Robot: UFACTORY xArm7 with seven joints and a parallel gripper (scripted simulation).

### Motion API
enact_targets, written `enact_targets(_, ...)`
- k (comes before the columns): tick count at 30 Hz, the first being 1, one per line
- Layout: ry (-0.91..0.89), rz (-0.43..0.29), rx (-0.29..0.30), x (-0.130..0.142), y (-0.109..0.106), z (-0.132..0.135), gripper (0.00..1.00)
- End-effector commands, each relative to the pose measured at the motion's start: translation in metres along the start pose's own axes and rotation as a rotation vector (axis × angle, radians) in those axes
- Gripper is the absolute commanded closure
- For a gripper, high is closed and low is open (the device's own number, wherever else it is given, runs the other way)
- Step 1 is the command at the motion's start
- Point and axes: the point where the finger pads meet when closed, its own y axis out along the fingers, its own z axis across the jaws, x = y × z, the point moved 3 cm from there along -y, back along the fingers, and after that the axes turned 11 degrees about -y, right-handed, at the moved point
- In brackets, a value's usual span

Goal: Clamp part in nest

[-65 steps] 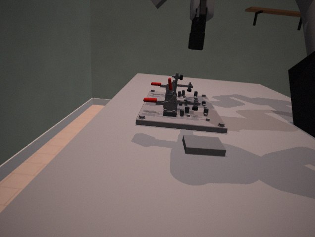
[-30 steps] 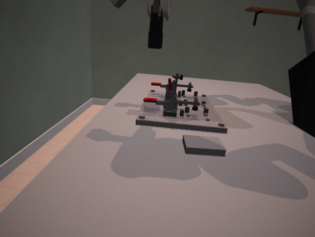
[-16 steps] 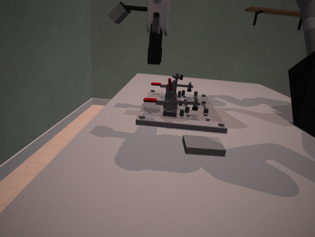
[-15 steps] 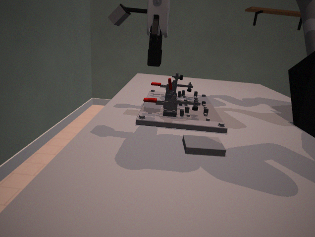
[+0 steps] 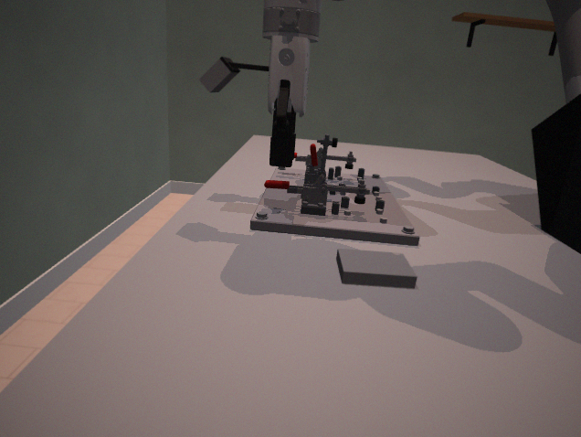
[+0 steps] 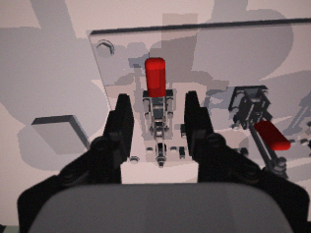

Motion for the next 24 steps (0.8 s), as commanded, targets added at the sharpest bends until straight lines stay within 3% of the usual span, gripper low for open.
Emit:
enact_targets(1, 0.0, 0.006, -0.002, -0.0032, 0.0105, -0.0011, 0.53)
enact_targets(24, 0.0, 0.006, -0.002, -0.0032, 0.0143, -0.0011, 0.53)
